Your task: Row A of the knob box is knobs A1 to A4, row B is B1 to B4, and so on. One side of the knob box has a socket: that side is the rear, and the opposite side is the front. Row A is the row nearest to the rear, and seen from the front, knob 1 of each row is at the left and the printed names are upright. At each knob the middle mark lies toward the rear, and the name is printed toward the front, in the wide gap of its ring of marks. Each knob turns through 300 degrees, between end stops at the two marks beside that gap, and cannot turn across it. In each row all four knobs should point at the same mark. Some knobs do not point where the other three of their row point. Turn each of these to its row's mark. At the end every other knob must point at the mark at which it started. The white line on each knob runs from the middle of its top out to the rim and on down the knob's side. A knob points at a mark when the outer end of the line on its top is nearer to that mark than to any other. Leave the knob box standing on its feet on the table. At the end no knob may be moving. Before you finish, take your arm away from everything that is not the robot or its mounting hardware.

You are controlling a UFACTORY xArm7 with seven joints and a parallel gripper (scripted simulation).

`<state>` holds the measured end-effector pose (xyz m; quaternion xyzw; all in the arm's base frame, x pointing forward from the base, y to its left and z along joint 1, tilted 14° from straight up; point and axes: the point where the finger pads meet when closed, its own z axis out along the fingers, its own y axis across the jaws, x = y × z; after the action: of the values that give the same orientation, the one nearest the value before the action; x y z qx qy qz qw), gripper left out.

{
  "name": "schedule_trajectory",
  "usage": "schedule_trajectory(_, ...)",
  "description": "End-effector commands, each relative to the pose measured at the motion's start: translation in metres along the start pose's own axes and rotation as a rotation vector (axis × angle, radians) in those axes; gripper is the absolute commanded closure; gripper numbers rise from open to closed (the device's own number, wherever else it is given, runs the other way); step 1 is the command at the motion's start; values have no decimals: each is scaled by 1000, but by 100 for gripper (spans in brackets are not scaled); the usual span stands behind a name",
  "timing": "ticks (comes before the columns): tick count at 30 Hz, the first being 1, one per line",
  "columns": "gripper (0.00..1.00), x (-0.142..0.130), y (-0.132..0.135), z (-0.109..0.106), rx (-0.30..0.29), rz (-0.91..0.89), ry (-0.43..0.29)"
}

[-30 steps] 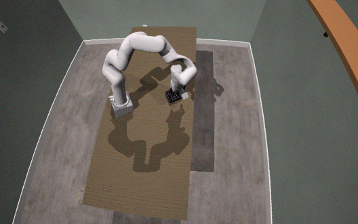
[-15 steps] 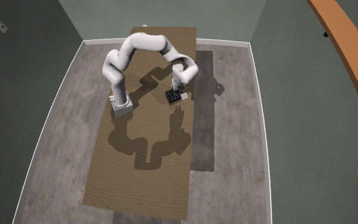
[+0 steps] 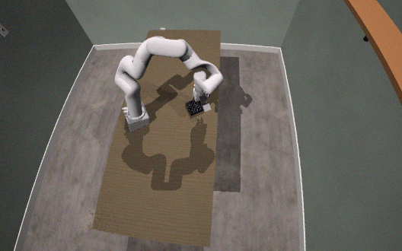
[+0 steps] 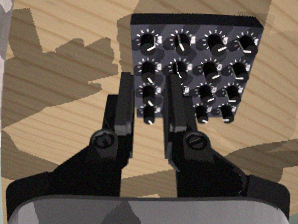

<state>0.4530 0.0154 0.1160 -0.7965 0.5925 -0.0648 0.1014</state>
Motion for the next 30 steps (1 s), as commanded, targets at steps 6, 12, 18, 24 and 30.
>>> schedule_trajectory(6, 81, 1, -1, -1, 3, 0, 1)
schedule_trajectory(12, 81, 1, -1, -1, 3, 1, 1)
schedule_trajectory(18, 81, 1, -1, 0, 3, 1, 1)
schedule_trajectory(24, 81, 1, -1, 3, 2, 2, 1)
schedule_trajectory(30, 81, 1, -1, 8, 2, 2, 0)
